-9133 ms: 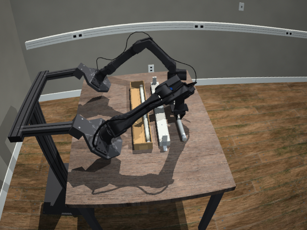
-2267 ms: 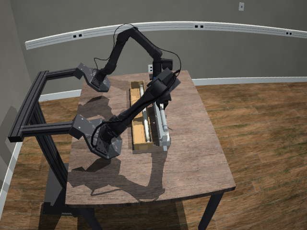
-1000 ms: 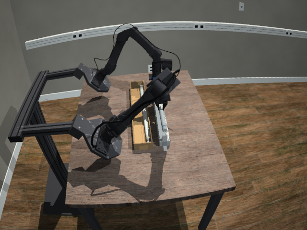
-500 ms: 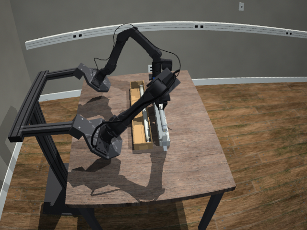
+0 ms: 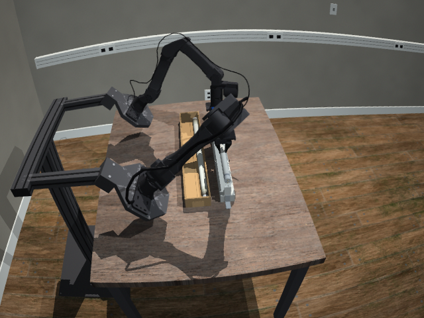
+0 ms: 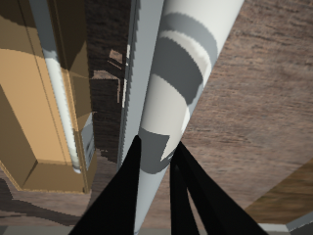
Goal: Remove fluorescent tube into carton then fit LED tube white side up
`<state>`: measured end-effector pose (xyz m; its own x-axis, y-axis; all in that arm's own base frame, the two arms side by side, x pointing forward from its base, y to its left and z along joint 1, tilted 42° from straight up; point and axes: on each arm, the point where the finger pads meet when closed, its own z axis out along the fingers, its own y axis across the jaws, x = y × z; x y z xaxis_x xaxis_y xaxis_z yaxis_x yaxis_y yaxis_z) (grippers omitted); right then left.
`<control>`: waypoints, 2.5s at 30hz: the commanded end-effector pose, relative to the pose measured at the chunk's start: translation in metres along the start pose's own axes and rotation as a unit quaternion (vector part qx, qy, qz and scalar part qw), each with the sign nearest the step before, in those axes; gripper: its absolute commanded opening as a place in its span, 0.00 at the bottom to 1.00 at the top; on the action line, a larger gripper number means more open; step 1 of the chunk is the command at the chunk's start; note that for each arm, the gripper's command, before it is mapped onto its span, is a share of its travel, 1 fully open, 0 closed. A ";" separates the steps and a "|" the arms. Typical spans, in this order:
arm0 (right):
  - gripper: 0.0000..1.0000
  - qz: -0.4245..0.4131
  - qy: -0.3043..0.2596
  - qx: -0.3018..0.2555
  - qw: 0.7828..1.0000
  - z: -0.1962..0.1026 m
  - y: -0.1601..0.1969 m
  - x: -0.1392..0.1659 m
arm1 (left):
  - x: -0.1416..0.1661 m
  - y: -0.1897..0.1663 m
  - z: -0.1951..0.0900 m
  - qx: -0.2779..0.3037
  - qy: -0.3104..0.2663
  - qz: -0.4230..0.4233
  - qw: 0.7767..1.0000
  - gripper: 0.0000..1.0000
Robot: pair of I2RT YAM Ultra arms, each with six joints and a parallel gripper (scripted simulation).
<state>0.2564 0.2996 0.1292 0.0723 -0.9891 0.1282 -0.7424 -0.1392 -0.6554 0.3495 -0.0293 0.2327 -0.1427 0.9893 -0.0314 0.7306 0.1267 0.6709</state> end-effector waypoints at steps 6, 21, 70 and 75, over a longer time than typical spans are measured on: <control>0.11 0.014 -0.032 0.012 0.999 -0.024 -0.013 -0.012 | -0.008 0.004 -0.011 -0.019 -0.020 0.007 1.000 0.11; 0.11 0.015 -0.035 0.013 0.999 -0.021 -0.011 -0.018 | -0.009 0.014 -0.020 -0.030 -0.024 0.005 0.999 0.11; 0.11 0.017 -0.033 0.012 0.999 -0.014 -0.014 -0.013 | -0.003 0.009 -0.005 -0.019 -0.019 -0.005 1.000 0.11; 0.11 0.006 -0.020 0.001 1.000 -0.003 -0.003 -0.011 | -0.004 -0.002 0.005 -0.001 -0.016 0.001 1.000 0.11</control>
<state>0.2577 0.2999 0.1270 0.0690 -0.9886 0.1335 -0.7428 -0.1402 -0.6547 0.3518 -0.0286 0.2290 -0.1389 0.9895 -0.0394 0.7300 0.1292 0.6712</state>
